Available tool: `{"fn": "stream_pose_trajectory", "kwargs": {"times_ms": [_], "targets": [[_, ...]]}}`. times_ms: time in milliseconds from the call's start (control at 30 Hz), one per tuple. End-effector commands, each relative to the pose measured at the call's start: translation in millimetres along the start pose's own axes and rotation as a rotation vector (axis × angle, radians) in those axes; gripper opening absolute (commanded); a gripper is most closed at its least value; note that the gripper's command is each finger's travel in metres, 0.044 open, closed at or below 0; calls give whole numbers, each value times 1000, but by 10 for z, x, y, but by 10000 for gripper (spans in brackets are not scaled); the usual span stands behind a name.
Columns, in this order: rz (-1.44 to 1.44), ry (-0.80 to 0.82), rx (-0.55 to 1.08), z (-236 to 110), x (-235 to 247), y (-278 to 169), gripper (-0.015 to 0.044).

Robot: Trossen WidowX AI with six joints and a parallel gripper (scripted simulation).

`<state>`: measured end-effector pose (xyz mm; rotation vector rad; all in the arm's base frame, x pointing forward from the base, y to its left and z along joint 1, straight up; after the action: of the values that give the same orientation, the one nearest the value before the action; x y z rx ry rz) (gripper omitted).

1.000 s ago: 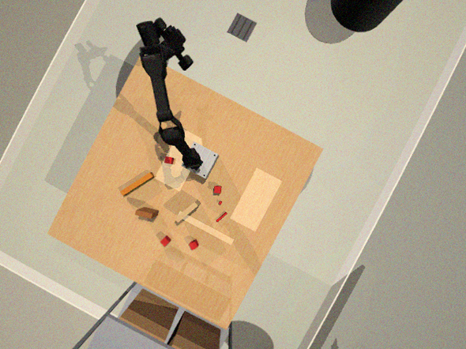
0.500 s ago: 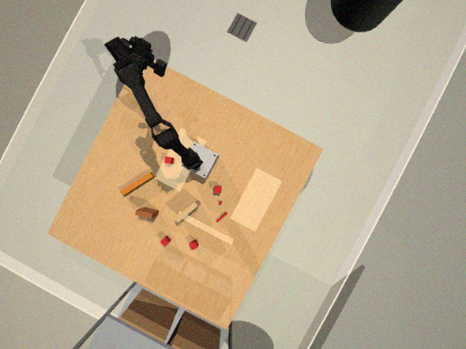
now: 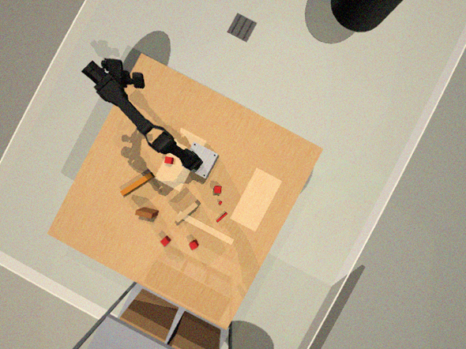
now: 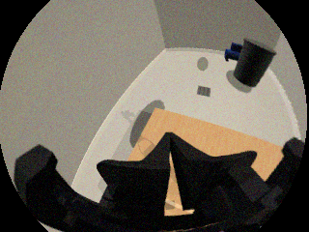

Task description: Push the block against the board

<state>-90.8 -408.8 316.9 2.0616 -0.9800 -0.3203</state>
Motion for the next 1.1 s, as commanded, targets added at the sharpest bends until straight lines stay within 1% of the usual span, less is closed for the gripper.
{"fn": "stream_pose_trajectory", "kwargs": {"times_ms": [0, 300, 567, 1067], "targets": [[-123, 75, 48, -123, 280, -275, 0], [-370, 223, 114, -459, 752, -795, 0], [-609, 349, 158, -800, 1075, -1297, 0], [-1033, 580, 190, -1528, 1384, -2226, 0]]}}
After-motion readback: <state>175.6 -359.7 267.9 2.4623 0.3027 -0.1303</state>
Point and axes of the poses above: the point midway between the two fingers, 35 mm back from their tips, its own z axis out along the fingers, its own x axis across the jaws, y = z × x, the point moved 7 cm from there along -z, back along the fingers, and after that the axes turned 8 degrees about -z, right-handed, at the moved point
